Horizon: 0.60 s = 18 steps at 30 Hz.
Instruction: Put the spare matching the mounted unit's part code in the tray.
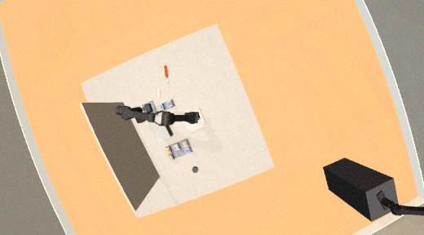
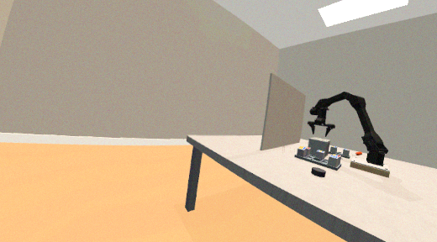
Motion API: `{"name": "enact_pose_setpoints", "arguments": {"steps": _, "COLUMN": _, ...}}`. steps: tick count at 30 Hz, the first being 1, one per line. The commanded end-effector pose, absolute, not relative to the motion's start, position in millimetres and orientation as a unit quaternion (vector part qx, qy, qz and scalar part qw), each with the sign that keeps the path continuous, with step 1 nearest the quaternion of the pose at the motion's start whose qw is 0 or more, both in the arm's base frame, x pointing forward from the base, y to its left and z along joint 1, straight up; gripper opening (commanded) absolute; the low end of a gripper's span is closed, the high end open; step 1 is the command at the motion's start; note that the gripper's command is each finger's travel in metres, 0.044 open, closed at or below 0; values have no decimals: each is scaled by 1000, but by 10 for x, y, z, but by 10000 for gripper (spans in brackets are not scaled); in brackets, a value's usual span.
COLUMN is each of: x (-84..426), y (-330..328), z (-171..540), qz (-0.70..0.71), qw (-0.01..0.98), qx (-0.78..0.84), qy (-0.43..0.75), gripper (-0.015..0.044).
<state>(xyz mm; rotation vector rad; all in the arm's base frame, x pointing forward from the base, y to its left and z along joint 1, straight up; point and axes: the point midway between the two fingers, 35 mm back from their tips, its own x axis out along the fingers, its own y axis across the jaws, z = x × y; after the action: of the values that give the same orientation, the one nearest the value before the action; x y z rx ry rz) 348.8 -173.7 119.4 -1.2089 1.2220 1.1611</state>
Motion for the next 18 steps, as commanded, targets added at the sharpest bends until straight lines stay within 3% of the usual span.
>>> {"name": "enact_pose_setpoints", "arguments": {"steps": 1, "x": 3452, "y": -1717, "z": 1427, "qz": 483, "qw": 508, "qx": -503, "qy": 506, "gripper": 440}}
{"name": "enact_pose_setpoints", "arguments": {"steps": 18, "x": 3469, "y": -1727, "z": 1394, "qz": 477, "qw": 510, "qx": -507, "qy": 505, "gripper": 440}}
